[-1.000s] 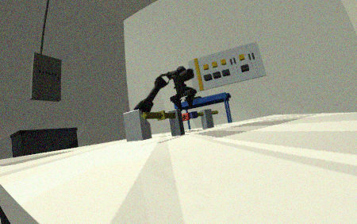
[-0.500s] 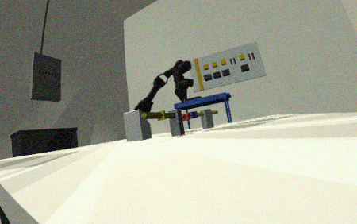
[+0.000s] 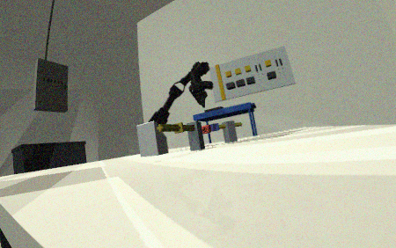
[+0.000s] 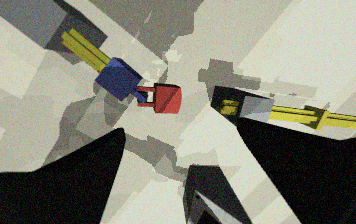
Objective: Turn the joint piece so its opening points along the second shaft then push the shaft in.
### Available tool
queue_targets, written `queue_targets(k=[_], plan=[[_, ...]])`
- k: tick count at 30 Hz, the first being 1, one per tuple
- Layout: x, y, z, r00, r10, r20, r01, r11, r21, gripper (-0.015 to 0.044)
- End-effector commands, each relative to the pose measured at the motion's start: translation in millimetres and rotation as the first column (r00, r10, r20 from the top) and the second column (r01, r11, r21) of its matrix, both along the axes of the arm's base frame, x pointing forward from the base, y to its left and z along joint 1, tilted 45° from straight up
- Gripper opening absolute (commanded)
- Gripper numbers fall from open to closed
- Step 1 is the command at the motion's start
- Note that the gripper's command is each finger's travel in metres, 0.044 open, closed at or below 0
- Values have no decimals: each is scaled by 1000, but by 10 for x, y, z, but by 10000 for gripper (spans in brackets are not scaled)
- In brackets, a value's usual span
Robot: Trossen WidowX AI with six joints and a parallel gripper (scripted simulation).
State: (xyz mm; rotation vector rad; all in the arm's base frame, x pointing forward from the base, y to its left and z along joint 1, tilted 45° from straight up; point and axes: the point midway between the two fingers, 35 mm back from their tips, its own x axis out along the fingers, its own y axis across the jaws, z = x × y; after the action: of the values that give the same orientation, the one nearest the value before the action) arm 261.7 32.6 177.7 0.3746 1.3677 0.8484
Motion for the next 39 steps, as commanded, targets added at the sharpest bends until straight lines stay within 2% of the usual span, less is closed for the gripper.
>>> queue_targets(k=[1,8,14,22,30,39], plan=[[-4,-21,-2,1000,-19,-23,18,1000,-7,440],[62,-229,-728,979,-88,-182,82,996,-36,440],[61,-232,-751,974,-104,-202,98,994,-38,440],[59,-214,-783,889,-264,-374,257,964,-69,440],[58,-196,-815,745,-404,-531,398,908,-133,440],[57,-176,-850,524,-524,-671,520,821,-236,440]])
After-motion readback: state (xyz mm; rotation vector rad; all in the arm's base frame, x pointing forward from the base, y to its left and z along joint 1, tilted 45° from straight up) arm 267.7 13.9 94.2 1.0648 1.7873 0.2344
